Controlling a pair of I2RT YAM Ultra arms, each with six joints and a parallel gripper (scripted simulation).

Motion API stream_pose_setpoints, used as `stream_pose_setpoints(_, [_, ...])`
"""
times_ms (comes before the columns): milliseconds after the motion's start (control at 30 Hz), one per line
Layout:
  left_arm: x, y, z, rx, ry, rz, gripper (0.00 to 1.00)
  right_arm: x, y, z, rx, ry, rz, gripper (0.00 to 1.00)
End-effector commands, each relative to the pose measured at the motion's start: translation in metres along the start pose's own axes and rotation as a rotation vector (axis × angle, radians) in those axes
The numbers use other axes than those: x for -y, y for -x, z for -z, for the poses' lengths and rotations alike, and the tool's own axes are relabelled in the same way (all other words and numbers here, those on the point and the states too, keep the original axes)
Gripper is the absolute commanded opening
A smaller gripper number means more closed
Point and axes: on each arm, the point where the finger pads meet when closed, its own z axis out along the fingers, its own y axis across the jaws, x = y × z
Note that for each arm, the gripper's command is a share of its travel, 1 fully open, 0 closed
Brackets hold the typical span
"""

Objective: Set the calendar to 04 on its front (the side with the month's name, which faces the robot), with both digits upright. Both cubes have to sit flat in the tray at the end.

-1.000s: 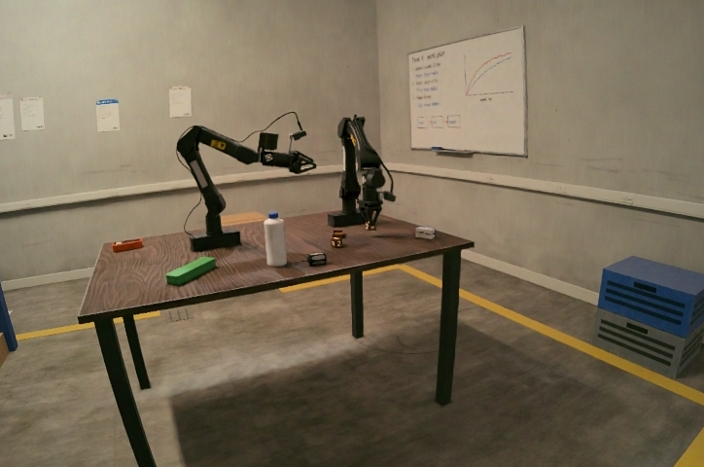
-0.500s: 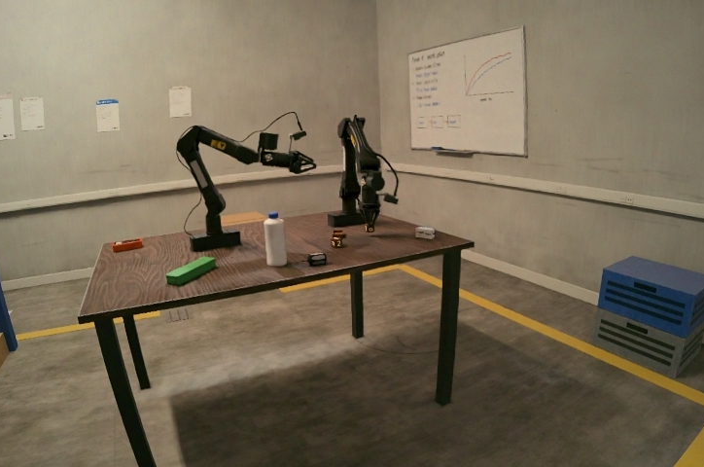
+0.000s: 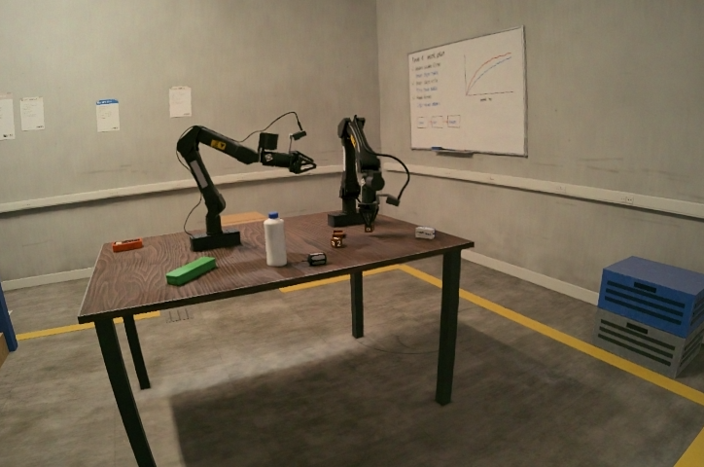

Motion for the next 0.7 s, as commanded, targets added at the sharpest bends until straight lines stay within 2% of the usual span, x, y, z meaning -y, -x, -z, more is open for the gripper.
stream_pose_setpoints(0, [0.0024, 0.0033, 0.0004, -0.017, 0.008, -0.214, 0.26, -0.0032, 0.0235, 0.0001, 0.062, 0.007, 0.013, 1.0])
stream_pose_setpoints(400, [0.0019, 0.0042, 0.0004, -0.024, 0.018, -0.729, 0.26, -0.0032, 0.0235, 0.0001, 0.062, 0.007, 0.013, 1.0])
stream_pose_setpoints(467, [0.0019, 0.0042, 0.0004, -0.024, 0.018, -0.729, 0.26, -0.0032, 0.0235, 0.0001, 0.062, 0.007, 0.013, 1.0])
stream_pose_setpoints(667, [0.0027, 0.0033, 0.0004, -0.031, 0.021, -1.021, 0.26, -0.0032, 0.0235, 0.0001, 0.062, 0.007, 0.013, 1.0])
